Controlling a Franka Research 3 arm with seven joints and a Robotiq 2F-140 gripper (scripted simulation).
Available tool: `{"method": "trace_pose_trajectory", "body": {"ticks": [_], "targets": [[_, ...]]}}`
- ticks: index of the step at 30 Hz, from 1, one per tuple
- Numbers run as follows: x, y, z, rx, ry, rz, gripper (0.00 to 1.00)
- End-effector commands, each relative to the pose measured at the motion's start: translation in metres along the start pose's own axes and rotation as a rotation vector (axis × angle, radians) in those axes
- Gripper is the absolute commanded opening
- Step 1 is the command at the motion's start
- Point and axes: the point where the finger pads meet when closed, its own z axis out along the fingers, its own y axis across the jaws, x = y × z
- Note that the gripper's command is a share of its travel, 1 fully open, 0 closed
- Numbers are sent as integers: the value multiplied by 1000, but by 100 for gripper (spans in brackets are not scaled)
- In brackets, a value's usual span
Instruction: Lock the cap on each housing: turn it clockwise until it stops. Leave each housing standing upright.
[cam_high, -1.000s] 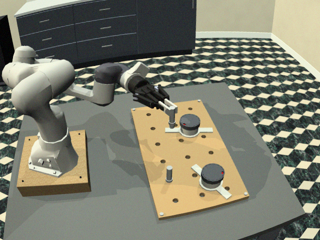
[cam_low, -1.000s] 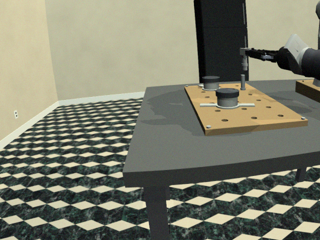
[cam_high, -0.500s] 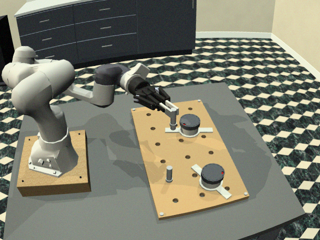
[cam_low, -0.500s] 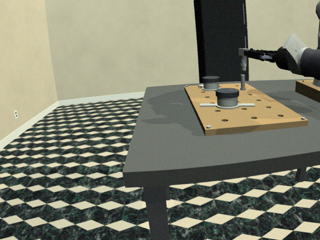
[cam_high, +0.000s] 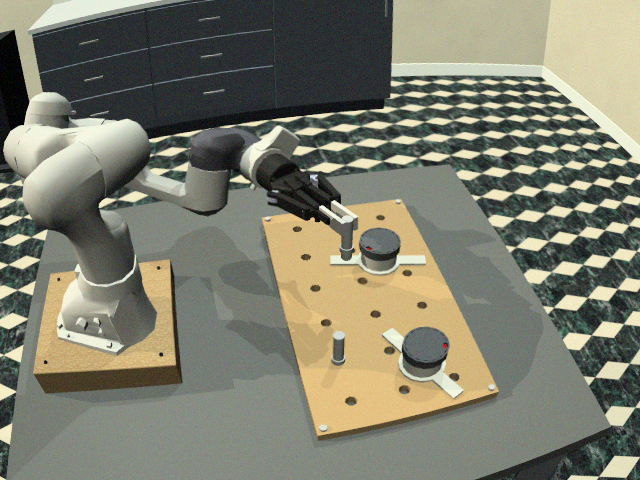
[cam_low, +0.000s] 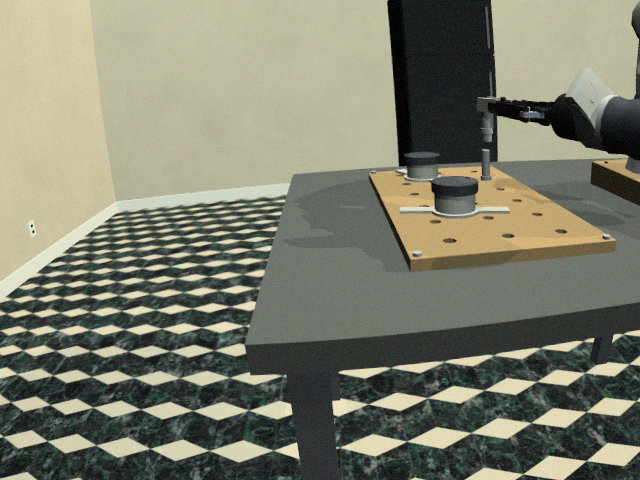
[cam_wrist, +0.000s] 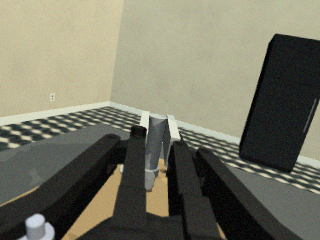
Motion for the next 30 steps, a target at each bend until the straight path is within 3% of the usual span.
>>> {"method": "trace_pose_trajectory", "body": {"ticks": [1,30], "targets": [[0,1,1,-1,0,7,10],[-11,1,1,-1,0,7,10]]}}
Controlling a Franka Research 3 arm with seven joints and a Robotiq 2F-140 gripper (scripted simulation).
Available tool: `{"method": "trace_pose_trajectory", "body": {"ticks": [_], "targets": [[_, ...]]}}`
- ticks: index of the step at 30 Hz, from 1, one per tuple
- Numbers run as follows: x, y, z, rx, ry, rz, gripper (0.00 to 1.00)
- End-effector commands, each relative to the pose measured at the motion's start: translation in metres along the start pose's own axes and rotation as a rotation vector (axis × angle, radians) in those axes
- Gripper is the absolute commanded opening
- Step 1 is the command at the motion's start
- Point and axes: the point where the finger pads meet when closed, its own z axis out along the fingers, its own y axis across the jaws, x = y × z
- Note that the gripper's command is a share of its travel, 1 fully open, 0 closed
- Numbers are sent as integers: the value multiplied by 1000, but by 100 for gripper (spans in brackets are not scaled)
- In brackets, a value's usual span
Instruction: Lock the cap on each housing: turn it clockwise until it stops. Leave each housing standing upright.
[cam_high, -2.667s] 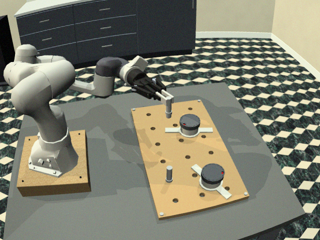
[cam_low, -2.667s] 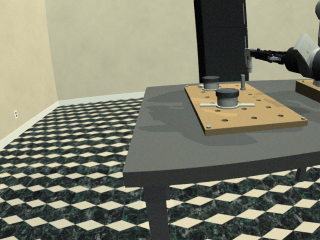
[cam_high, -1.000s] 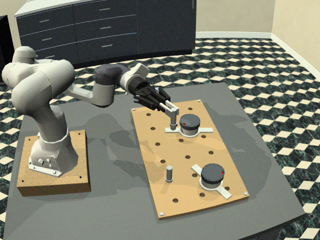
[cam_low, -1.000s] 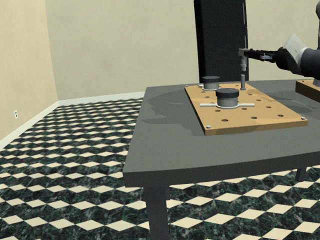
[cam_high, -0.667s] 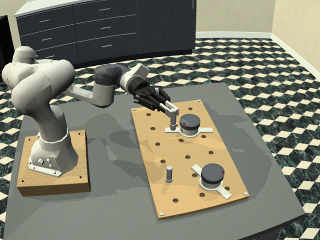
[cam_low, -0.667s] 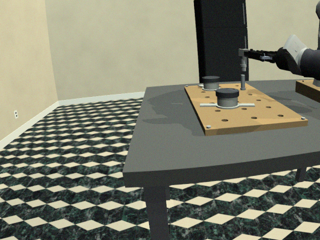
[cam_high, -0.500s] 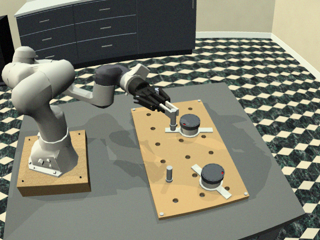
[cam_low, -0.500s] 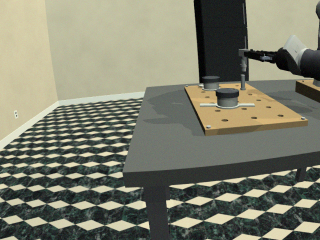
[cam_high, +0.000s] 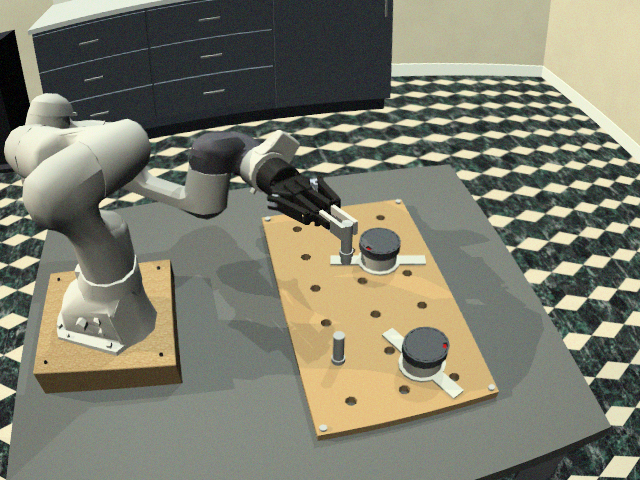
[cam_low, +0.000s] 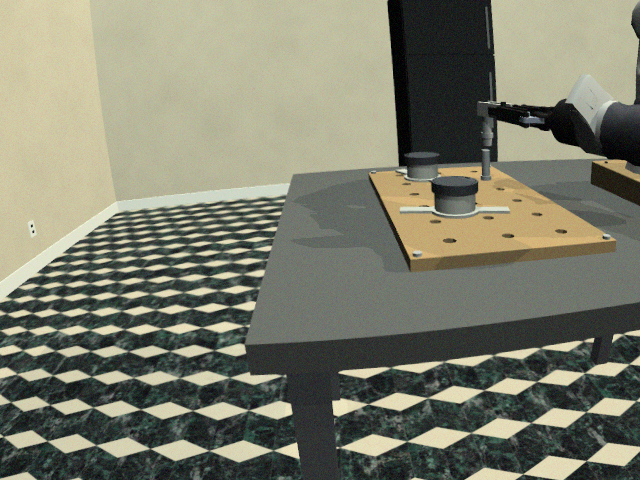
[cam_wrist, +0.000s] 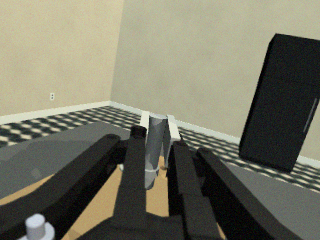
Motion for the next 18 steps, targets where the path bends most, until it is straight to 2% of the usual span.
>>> {"method": "trace_pose_trajectory", "body": {"ticks": [1,18], "targets": [[-3,0,0,-1,0,10,10],[-16,0,0,-1,0,10,10]]}}
